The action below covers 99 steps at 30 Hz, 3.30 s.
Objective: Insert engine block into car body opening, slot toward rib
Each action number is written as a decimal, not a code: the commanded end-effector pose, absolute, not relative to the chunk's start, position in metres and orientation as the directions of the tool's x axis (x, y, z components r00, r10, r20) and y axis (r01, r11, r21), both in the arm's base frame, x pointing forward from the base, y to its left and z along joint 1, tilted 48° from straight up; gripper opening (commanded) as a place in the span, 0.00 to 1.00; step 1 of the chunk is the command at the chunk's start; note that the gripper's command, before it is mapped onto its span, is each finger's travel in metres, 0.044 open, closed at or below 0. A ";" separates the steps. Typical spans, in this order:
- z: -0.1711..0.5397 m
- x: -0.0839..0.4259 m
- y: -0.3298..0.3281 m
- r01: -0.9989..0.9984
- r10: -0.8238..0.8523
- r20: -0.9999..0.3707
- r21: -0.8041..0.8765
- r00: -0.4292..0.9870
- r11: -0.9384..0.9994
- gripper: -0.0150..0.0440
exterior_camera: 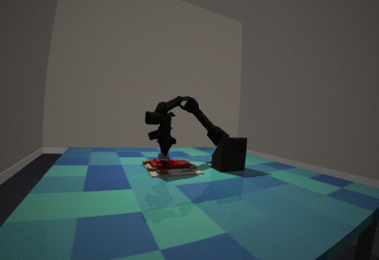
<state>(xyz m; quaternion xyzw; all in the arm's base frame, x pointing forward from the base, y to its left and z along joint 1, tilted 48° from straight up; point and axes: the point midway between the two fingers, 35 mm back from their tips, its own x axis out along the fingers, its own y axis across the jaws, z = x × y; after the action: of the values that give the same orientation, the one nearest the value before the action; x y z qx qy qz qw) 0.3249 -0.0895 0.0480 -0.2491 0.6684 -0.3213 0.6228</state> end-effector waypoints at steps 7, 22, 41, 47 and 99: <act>0.047 0.325 -0.092 0.096 -0.737 -0.669 -0.743 -0.099 0.662 0.52; 0.045 0.324 -0.095 0.073 -0.737 -0.669 -0.743 -0.099 0.665 0.52; 0.042 0.324 -0.098 0.077 -0.737 -0.669 -0.743 -0.099 0.664 0.52; 0.041 0.324 -0.099 0.077 -0.737 -0.669 -0.743 -0.099 0.664 0.52; 0.034 0.323 -0.106 0.085 -0.734 -0.672 -0.741 -0.099 0.667 0.57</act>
<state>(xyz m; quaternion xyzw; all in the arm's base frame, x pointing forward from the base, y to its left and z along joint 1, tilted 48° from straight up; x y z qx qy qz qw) 0.3225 -0.1062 0.0336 -0.2441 0.6653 -0.3273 0.6250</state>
